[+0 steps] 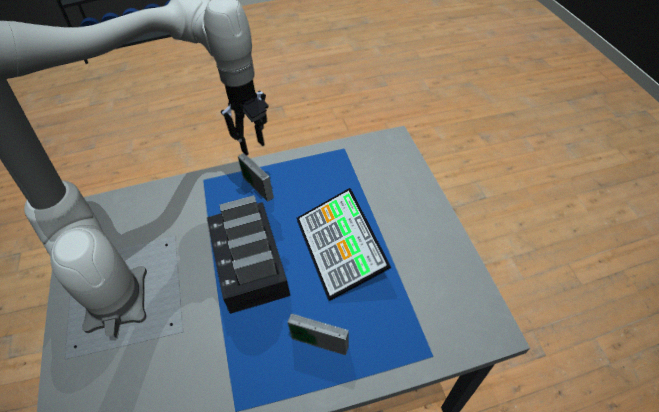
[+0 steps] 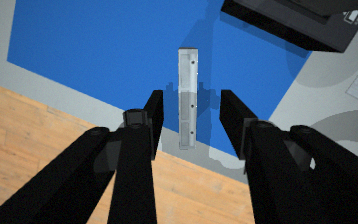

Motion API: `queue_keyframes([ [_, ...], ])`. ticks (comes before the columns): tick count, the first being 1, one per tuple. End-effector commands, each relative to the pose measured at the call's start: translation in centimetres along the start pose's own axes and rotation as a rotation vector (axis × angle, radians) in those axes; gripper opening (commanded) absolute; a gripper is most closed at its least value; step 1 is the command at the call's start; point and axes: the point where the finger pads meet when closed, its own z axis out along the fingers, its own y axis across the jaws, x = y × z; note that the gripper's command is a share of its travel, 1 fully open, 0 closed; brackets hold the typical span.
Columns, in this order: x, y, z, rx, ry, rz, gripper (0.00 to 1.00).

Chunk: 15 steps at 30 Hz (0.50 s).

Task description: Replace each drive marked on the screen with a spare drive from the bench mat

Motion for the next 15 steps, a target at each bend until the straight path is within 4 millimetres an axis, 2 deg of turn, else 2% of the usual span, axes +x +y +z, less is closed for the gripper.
queue_keyframes([
  [1, -0.01, -0.03, -0.05, 0.001, 0.0, 0.0, 0.4],
  [15, -0.01, -0.03, 0.89, 0.001, 0.0, 0.0, 0.4],
])
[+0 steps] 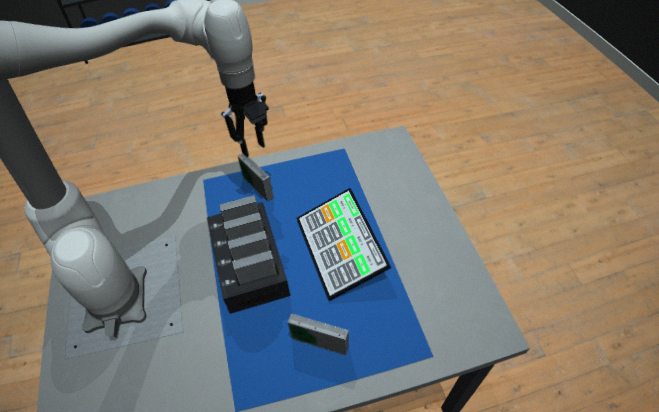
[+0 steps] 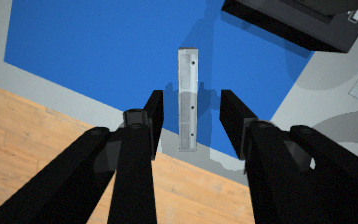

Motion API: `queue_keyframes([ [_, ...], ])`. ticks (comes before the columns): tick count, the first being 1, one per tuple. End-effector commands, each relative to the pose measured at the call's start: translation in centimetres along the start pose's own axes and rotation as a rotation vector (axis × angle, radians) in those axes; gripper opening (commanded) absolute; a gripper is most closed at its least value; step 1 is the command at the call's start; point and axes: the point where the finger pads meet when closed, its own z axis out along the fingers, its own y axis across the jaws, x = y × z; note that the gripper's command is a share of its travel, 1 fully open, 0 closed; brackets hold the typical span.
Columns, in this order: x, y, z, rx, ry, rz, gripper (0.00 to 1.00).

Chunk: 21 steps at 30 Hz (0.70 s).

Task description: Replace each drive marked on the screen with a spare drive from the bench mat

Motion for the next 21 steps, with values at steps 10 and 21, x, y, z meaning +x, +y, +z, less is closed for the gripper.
queue_keyframes([
  [10, 0.0, 0.0, 2.2, 0.001, 0.0, 0.0, 0.4],
  [21, 0.0, 0.0, 4.9, 0.001, 0.0, 0.0, 0.4],
])
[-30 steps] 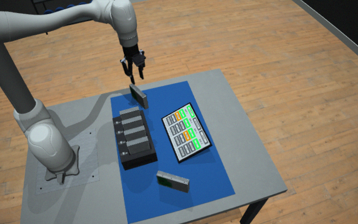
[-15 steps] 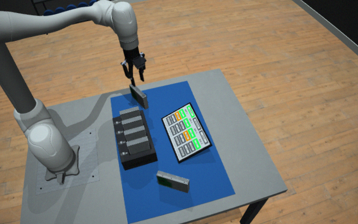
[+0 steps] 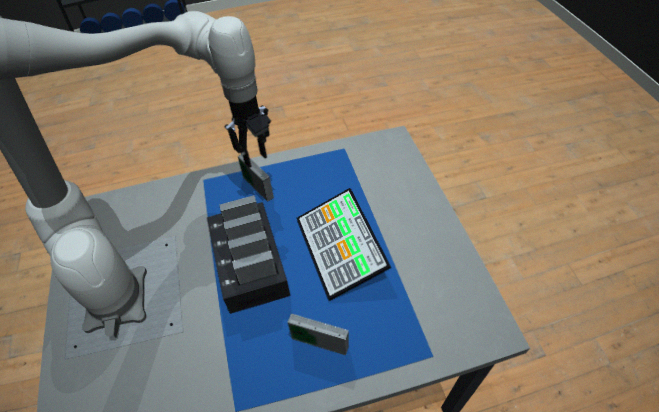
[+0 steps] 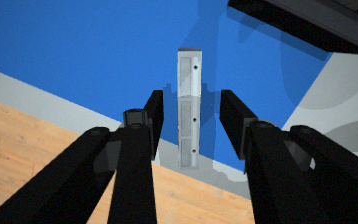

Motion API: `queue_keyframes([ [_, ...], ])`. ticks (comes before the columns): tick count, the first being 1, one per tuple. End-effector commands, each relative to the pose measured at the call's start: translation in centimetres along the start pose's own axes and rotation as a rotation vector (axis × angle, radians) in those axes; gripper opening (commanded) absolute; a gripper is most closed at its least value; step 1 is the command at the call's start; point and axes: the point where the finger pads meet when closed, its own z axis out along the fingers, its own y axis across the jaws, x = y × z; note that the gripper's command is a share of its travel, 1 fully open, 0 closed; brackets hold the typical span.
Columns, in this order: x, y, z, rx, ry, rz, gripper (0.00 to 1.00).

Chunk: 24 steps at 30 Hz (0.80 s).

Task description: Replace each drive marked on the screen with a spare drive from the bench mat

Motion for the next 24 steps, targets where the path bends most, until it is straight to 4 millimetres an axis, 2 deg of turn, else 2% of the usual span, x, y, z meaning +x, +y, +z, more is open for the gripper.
queue_keyframes([
  [1, 0.0, 0.0, 0.8, 0.001, 0.0, 0.0, 0.4],
  [15, 0.0, 0.0, 3.2, 0.001, 0.0, 0.0, 0.4],
  [24, 0.0, 0.0, 3.8, 0.001, 0.0, 0.0, 0.4],
])
